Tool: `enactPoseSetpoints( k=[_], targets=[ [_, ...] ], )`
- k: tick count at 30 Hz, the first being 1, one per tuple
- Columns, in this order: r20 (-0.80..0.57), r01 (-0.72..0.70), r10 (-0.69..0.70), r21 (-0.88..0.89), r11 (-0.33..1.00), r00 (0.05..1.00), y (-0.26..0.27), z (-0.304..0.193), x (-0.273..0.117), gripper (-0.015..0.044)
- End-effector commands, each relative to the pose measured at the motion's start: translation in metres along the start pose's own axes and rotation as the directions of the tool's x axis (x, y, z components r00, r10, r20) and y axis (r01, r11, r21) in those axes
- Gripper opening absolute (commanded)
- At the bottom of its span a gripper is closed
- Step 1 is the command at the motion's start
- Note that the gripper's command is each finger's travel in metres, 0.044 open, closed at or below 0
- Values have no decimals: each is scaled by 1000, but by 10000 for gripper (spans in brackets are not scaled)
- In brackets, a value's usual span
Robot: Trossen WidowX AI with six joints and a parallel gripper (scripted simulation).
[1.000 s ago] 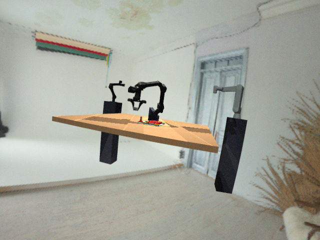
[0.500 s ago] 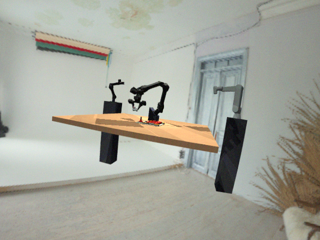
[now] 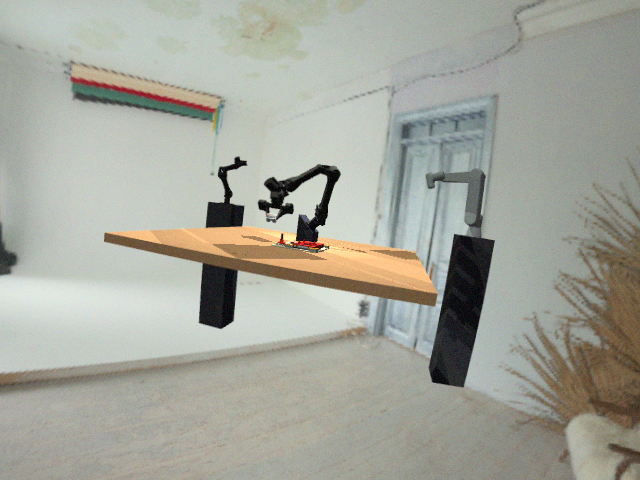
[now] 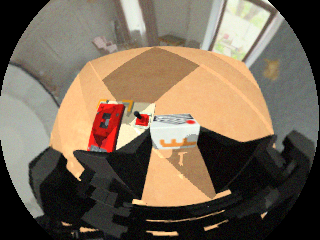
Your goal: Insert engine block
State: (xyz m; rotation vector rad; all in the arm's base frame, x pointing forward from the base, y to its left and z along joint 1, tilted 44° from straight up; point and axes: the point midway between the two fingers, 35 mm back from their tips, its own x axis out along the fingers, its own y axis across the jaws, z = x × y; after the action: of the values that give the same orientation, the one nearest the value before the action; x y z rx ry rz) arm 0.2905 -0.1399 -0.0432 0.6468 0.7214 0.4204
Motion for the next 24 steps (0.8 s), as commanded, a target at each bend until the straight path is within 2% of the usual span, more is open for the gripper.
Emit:
enactPoseSetpoints(
  k=[1,7,24],
  targets=[
    [30,-3,2,8,1000,1000,1,-3,1,0],
    [138,-5,4,8,1000,990,0,-11,6,0],
    [142,-6,5,8,1000,990,1,-28,24,0]
  ],
)
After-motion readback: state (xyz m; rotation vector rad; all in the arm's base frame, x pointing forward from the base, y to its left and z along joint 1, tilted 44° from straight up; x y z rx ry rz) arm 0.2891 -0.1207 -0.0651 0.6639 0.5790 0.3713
